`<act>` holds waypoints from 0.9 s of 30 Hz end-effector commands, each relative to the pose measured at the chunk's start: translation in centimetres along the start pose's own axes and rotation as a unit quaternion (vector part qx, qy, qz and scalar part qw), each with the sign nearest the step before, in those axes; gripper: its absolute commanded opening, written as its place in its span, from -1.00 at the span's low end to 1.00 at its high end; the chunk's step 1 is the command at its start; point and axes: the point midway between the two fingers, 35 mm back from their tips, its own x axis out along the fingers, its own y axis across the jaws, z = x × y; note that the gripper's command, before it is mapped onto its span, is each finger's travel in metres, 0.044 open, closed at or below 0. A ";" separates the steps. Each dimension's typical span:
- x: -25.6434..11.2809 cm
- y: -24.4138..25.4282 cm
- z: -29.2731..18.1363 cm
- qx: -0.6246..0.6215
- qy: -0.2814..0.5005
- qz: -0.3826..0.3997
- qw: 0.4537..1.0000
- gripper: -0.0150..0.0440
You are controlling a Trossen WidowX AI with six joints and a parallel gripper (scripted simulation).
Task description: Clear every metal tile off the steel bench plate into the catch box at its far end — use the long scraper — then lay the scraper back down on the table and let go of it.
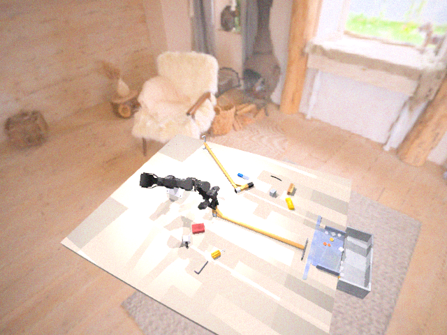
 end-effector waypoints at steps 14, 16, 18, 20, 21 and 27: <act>-0.2 0.0 0.1 0.001 0.000 0.000 1.000 -0.49; -0.2 0.1 0.1 0.001 0.000 0.000 1.000 -0.49; -0.2 0.2 0.1 0.001 0.000 0.000 1.000 -0.49; -0.2 0.5 0.1 0.001 0.001 0.001 1.000 -0.49; -0.2 0.6 0.1 0.001 0.001 0.001 1.000 -0.49; -0.2 1.4 0.1 0.001 0.002 0.003 1.000 -0.49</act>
